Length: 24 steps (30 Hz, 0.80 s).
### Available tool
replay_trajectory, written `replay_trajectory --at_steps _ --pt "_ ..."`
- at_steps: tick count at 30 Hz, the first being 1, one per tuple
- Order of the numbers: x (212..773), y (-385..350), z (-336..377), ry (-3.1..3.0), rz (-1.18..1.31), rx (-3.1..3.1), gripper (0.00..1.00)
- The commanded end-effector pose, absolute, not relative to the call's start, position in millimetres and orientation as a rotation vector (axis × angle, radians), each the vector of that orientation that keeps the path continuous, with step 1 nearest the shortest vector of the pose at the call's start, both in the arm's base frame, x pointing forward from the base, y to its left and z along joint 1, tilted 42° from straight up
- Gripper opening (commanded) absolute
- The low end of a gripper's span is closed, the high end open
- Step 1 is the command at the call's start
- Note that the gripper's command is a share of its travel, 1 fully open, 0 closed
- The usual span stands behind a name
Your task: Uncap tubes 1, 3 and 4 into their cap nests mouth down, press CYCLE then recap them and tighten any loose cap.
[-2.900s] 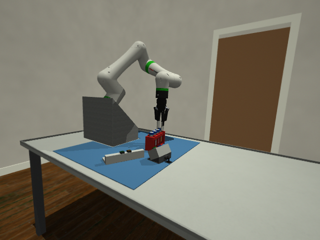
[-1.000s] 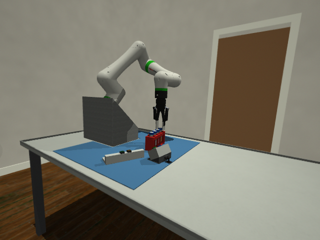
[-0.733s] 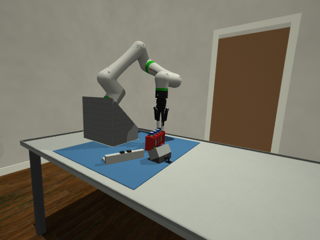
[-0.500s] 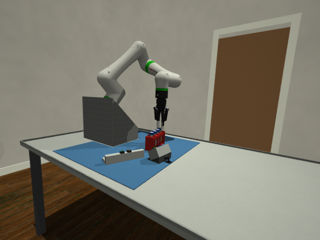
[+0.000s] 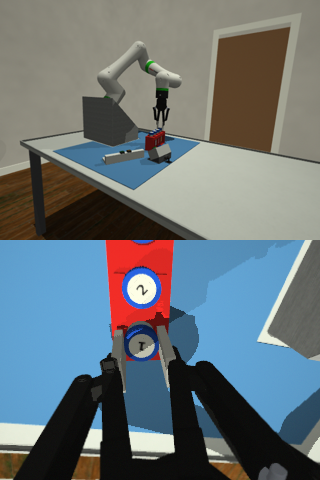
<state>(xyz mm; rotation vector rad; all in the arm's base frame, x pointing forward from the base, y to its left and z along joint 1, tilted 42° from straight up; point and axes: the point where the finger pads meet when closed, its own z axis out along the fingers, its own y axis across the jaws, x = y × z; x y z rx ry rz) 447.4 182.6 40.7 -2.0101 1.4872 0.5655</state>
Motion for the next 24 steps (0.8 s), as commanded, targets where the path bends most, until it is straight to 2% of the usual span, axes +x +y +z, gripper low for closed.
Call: replay_trajectory --at_steps 1,6,7,19,24 --pt "447.1 182.2 40.4 1.3 0.503 -2.094 0.0" --pt "447.1 182.2 40.4 1.3 0.503 -2.094 0.0" --pt "447.1 182.2 40.4 1.3 0.503 -2.094 0.35" --pt "447.1 182.2 40.4 1.3 0.503 -2.094 0.35" --pt "447.1 180.7 42.4 1.584 0.614 -1.932 0.35"
